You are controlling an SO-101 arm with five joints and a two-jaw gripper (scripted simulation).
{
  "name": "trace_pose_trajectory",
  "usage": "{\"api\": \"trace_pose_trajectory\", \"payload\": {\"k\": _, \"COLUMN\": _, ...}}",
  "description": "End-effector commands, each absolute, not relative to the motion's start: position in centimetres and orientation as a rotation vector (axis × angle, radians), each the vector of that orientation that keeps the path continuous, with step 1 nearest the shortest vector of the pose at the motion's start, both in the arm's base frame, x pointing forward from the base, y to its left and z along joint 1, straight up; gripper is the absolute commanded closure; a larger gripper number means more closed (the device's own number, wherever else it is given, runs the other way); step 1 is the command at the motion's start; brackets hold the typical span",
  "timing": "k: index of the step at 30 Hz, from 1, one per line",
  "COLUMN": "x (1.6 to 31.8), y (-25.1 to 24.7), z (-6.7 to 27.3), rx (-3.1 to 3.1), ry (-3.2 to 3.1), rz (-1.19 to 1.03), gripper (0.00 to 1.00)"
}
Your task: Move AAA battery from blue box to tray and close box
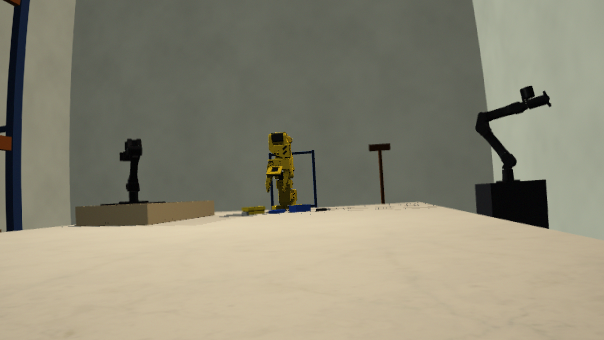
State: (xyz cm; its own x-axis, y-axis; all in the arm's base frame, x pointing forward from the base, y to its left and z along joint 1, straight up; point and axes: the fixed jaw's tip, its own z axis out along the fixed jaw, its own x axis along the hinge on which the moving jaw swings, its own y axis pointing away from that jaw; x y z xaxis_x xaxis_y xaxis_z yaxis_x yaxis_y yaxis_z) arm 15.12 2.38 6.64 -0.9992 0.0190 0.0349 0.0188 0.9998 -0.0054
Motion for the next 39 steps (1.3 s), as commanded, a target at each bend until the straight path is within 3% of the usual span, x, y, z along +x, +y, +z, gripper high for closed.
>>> {"api": "trace_pose_trajectory", "payload": {"k": 1, "x": 15.6, "y": 2.3, "z": 7.2, "rx": -0.027, "ry": -3.142, "rz": 0.0, "gripper": 0.72}}
{"api": "trace_pose_trajectory", "payload": {"k": 39, "x": 15.7, "y": 2.3, "z": 1.6, "rx": -0.026, "ry": -3.142, "rz": 0.0, "gripper": 0.72}}
